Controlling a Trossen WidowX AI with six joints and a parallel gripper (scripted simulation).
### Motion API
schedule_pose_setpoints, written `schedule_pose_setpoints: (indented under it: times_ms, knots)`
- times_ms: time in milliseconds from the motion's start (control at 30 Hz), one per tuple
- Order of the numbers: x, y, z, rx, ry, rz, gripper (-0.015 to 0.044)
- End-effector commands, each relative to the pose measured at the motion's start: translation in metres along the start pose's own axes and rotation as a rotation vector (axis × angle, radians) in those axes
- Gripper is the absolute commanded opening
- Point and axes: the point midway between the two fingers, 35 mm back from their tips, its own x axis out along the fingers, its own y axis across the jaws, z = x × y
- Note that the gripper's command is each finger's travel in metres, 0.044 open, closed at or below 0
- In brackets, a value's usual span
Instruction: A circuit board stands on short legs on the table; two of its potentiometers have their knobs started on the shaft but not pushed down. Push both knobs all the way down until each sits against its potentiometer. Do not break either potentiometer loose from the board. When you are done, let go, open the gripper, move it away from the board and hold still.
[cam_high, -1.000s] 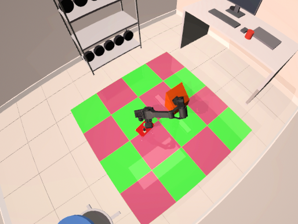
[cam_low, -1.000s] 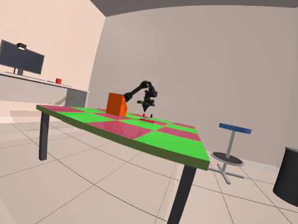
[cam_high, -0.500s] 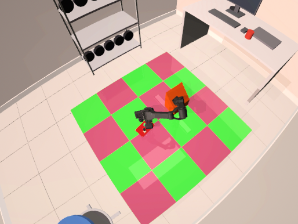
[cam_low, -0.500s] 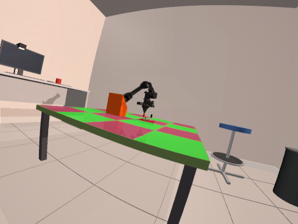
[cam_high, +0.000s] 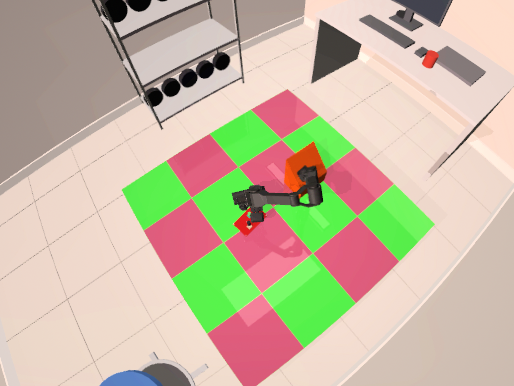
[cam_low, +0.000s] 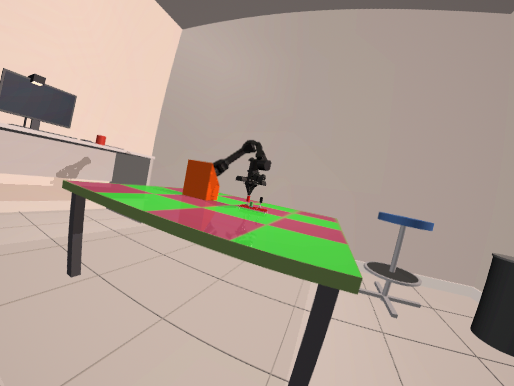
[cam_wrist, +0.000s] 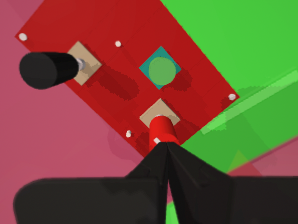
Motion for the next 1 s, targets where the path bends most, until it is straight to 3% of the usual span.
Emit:
schedule_pose_setpoints:
  times_ms: [0, 967]
  knots:
    - [0.0016, 0.0005, -0.0002, 0.006, 0.001, 0.004, 0.0000]
    - [0.0053, 0.0005, -0.0003, 0.006, 0.002, 0.005, 0.0000]
